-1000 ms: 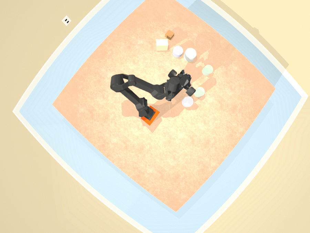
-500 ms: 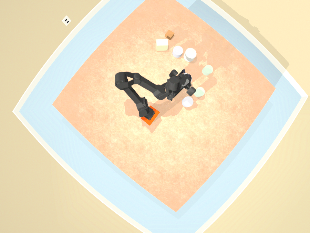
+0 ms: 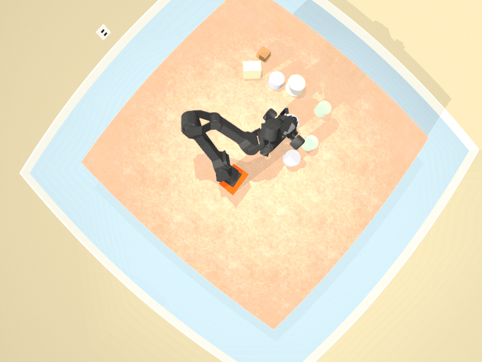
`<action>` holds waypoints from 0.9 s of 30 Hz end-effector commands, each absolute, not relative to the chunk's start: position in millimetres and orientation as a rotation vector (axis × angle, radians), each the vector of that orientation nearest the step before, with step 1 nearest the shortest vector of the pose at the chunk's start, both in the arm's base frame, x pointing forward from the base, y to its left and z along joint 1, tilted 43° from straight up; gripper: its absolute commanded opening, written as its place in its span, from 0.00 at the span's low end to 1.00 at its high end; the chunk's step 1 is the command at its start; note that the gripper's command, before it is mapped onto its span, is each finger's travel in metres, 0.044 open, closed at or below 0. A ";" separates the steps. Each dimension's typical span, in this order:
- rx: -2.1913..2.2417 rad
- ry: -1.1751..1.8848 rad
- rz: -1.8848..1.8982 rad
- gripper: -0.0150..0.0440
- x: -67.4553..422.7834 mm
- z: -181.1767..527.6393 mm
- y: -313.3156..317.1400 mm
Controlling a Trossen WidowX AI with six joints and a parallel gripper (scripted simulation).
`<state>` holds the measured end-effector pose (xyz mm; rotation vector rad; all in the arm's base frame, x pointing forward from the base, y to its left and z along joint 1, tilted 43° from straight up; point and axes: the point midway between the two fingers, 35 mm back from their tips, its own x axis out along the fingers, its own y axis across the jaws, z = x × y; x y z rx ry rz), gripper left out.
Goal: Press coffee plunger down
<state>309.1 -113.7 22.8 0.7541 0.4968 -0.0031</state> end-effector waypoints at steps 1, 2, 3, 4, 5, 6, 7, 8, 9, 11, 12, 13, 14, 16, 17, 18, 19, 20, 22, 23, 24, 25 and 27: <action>0.771 0.516 0.008 0.46 309.0 18.4 -109.6; 0.771 0.516 0.008 0.46 309.1 18.3 -109.7; 0.771 0.516 0.008 0.46 309.2 18.3 -109.9; 0.771 0.516 0.008 0.46 309.3 18.2 -110.0; 0.771 0.516 0.008 0.46 309.4 18.4 -110.2; 0.771 0.516 0.008 0.46 309.5 18.7 -110.6; 0.771 0.516 0.008 0.46 309.5 18.5 -110.6; 0.771 0.516 0.008 0.46 309.6 18.3 -110.6; 0.771 0.516 0.008 0.46 309.8 18.0 -110.6; 0.771 0.516 0.008 0.46 310.0 17.6 -110.7; 0.771 0.516 0.008 0.46 310.0 17.8 -110.9; 0.771 0.516 0.008 0.46 310.1 18.1 -111.3; 0.771 0.516 0.007 0.46 310.1 18.0 -111.2; 0.771 0.516 0.007 0.46 310.3 17.5 -111.0; 0.771 0.516 0.007 0.46 310.4 17.3 -111.0; 0.771 0.516 0.007 0.46 310.4 17.2 -111.0; 0.762 0.504 0.002 0.46 310.5 20.5 -114.0; 0.762 0.504 0.002 0.46 310.5 20.5 -114.0; 0.762 0.504 0.002 0.46 310.5 20.5 -114.0; 0.762 0.504 0.002 0.46 310.5 20.5 -114.0; 0.762 0.504 0.002 0.46 310.5 20.5 -114.0; 0.762 0.504 0.002 0.46 310.5 20.5 -114.0; 0.762 0.504 0.002 0.46 310.5 20.5 -114.0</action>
